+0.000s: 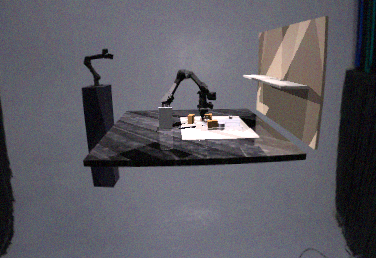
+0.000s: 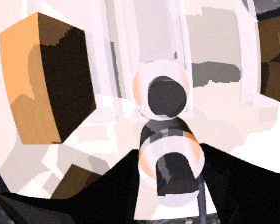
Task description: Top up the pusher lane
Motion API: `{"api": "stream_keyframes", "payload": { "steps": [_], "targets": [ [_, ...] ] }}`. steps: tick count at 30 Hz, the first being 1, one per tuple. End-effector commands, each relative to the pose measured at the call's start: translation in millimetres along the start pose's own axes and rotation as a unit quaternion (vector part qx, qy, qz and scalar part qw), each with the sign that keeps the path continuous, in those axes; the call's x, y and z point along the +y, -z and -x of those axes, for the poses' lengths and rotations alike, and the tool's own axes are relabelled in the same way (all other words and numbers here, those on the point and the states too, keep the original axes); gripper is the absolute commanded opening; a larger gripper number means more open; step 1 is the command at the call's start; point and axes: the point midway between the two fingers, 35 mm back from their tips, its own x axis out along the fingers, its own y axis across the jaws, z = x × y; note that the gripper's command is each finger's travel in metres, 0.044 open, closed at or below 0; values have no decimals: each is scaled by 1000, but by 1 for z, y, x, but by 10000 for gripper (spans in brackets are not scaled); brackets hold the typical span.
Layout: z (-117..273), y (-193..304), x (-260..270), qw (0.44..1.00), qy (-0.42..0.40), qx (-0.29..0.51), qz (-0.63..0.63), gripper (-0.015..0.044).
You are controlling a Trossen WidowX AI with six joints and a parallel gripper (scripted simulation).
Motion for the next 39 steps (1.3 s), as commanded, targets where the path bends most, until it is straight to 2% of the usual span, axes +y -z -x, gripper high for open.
{"api": "stream_keyframes", "payload": {
  "steps": [1, 39],
  "targets": [
    [3, -12, 1, 1000, 1, -13, 10, 0],
    [5, -26, 1, 1000, 1, -13, 10, 0]
  ]
}}
